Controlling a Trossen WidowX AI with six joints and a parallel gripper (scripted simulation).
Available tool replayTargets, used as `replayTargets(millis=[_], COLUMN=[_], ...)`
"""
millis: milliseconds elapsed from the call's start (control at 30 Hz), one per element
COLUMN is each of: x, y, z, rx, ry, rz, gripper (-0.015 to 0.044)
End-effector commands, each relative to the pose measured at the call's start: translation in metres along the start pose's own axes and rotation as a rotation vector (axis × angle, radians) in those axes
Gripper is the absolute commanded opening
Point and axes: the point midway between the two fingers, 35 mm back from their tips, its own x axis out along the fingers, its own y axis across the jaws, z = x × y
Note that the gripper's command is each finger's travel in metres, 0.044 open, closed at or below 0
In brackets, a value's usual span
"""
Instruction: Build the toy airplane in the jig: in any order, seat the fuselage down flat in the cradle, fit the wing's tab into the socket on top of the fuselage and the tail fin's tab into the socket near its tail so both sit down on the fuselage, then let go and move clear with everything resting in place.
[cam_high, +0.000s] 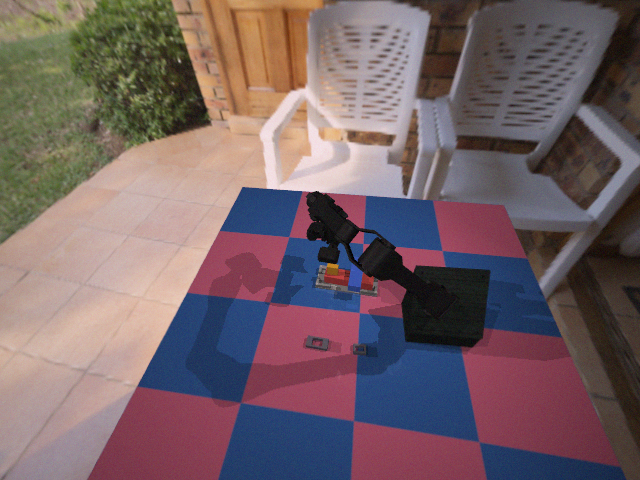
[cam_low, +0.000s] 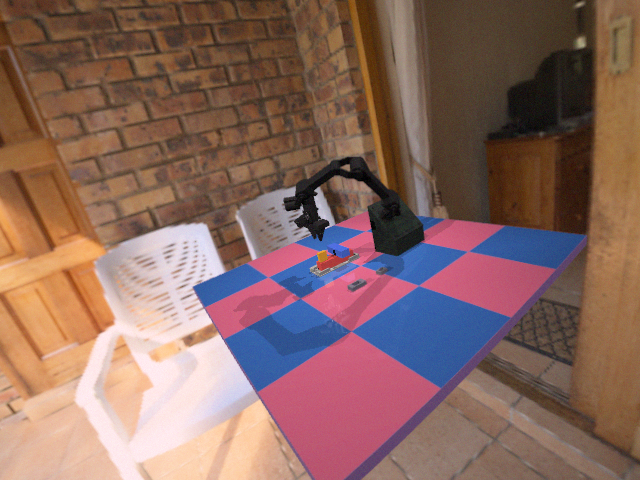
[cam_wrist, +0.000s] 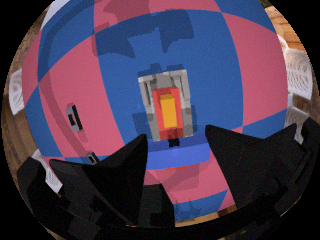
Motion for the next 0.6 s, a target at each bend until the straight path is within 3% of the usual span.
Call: replayTargets(millis=[0,567], x=[-0.0024,-0.0023], y=[-0.0014,0.0008], z=[0.0003,0.0001], rx=[-0.005,-0.005], ry=[-0.002,-0.002], rz=[-0.004,-0.004], gripper=[0.0260,0.0260])
